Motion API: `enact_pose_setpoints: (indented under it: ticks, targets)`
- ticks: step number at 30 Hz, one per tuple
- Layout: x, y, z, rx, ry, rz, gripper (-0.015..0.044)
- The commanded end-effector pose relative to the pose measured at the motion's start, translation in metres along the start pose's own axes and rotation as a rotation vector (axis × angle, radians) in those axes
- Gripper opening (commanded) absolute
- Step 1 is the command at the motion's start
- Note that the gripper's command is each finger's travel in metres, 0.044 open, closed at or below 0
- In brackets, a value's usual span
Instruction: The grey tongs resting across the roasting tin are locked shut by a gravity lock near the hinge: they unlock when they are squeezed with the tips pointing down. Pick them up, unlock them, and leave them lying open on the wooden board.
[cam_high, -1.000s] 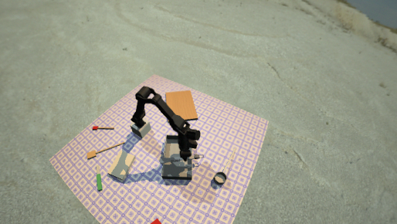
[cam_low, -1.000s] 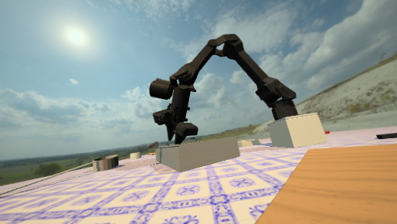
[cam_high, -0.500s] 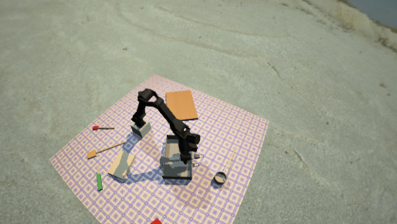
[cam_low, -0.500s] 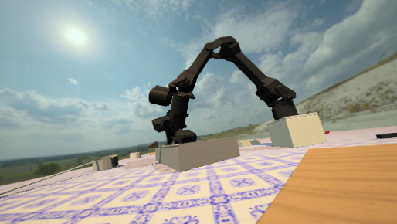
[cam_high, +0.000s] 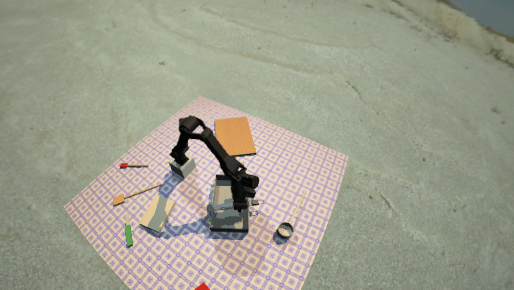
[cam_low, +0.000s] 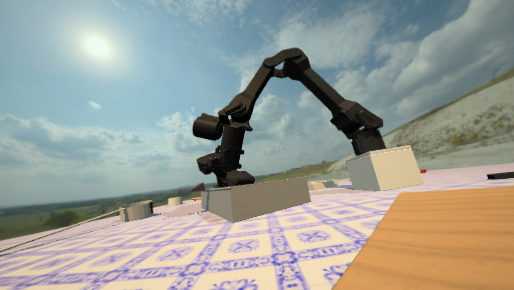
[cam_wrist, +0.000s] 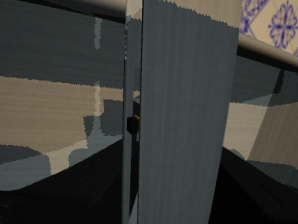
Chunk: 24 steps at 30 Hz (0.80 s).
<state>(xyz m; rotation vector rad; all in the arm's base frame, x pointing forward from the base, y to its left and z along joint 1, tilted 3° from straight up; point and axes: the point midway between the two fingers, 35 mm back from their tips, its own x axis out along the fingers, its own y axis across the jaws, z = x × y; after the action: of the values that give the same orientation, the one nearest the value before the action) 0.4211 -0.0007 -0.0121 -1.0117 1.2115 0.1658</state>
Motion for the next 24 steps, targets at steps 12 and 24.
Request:
enact_pose_setpoints:
  ticks: [12,24]
  targets:
    - [-0.003,-0.002,0.000,0.001,0.000,0.000,-0.0122]
    - [-0.066,-0.039,0.000,-0.004,-0.003,0.004,-0.0150]
